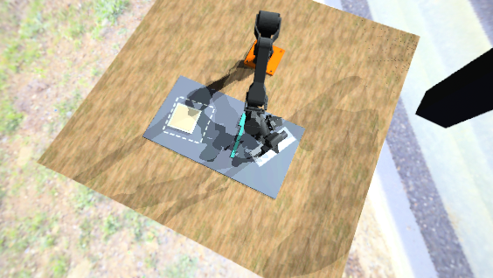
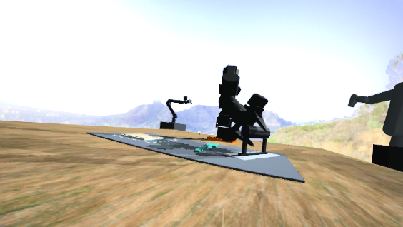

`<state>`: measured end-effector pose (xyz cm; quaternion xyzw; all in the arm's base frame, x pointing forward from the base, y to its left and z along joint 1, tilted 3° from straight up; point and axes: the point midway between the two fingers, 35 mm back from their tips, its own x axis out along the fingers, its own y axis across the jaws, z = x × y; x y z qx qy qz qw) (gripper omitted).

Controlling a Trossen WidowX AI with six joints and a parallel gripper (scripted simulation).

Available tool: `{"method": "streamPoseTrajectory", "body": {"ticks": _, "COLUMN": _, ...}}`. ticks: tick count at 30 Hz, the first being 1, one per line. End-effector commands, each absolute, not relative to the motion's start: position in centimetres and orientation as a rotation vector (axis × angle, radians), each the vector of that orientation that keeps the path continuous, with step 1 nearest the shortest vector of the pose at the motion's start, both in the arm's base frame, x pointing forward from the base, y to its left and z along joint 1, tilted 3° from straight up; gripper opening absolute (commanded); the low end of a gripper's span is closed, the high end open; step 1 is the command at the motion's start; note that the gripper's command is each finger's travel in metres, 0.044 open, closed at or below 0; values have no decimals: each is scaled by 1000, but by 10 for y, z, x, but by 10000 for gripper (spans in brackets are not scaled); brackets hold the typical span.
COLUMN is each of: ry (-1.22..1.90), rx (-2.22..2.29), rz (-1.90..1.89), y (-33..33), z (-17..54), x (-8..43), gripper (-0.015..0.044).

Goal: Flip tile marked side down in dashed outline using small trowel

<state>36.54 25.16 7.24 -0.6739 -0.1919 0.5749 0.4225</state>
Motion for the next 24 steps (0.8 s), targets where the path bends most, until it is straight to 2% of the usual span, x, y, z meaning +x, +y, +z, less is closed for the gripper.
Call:
{"method": "streamPoseTrajectory", "body": {"ticks": 1, "ry": -477, "rx": -1683, "rz": 1440, "y": 252, "z": 72, "x": 365, "gripper": 300}}
{"method": "streamPoseTrajectory", "body": {"ticks": 21, "ry": -477, "rx": -1689, "rz": 1442, "y": 206, "z": 111, "x": 349, "gripper": 300}}
{"method": "streamPoseTrajectory", "body": {"ticks": 24, "ry": -473, "rx": -1689, "rz": 1442, "y": 194, "z": 145, "x": 335, "gripper": 300}}
